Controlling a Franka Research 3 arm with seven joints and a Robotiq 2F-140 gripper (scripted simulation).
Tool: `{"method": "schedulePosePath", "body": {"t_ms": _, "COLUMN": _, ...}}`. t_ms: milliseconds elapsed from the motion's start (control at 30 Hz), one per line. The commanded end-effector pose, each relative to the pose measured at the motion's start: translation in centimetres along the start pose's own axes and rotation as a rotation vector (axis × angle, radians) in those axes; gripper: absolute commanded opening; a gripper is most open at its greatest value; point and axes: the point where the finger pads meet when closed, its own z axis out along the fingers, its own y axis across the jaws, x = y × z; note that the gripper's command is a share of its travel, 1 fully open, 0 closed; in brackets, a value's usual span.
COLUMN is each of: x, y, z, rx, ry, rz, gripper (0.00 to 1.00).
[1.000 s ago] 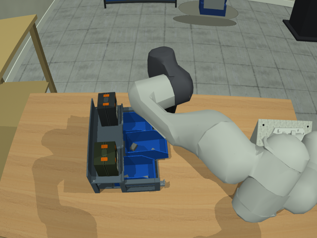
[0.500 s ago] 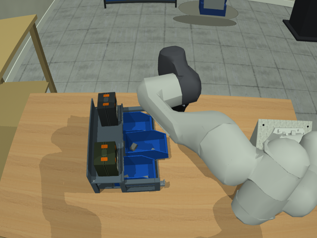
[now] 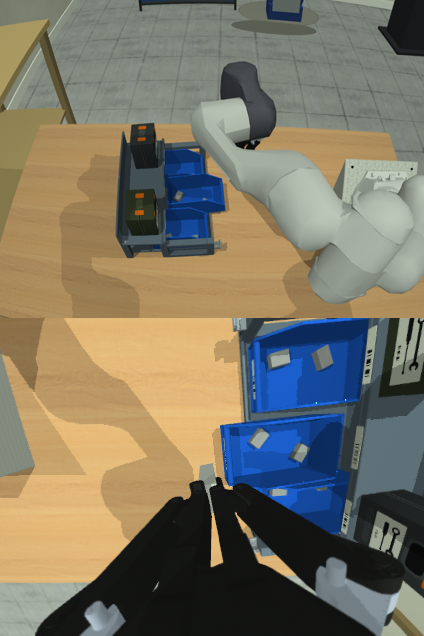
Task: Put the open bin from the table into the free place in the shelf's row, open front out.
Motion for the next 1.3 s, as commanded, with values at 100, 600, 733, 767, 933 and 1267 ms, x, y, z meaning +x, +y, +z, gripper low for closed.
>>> {"method": "schedulePosePath", "body": {"t_ms": 100, "x": -0.03, "y": 0.0, "z": 0.11, "rx": 0.0, "ry": -0.003, "rz": 0.076, "gripper": 0.0}}
{"method": "schedulePosePath", "body": {"t_ms": 600, "x": -0.03, "y": 0.0, "z": 0.11, "rx": 0.0, "ry": -0.003, "rz": 0.076, "gripper": 0.0}}
{"method": "schedulePosePath", "body": {"t_ms": 733, "x": -0.03, "y": 0.0, "z": 0.11, "rx": 0.0, "ry": -0.003, "rz": 0.076, "gripper": 0.0}}
{"method": "schedulePosePath", "body": {"t_ms": 767, "x": -0.03, "y": 0.0, "z": 0.11, "rx": 0.0, "ry": -0.003, "rz": 0.076, "gripper": 0.0}}
{"method": "schedulePosePath", "body": {"t_ms": 933, "x": -0.03, "y": 0.0, "z": 0.12, "rx": 0.0, "ry": -0.003, "rz": 0.076, "gripper": 0.0}}
{"method": "schedulePosePath", "body": {"t_ms": 1267, "x": -0.04, "y": 0.0, "z": 0.57, "rx": 0.001, "ry": -0.004, "rz": 0.079, "gripper": 0.0}}
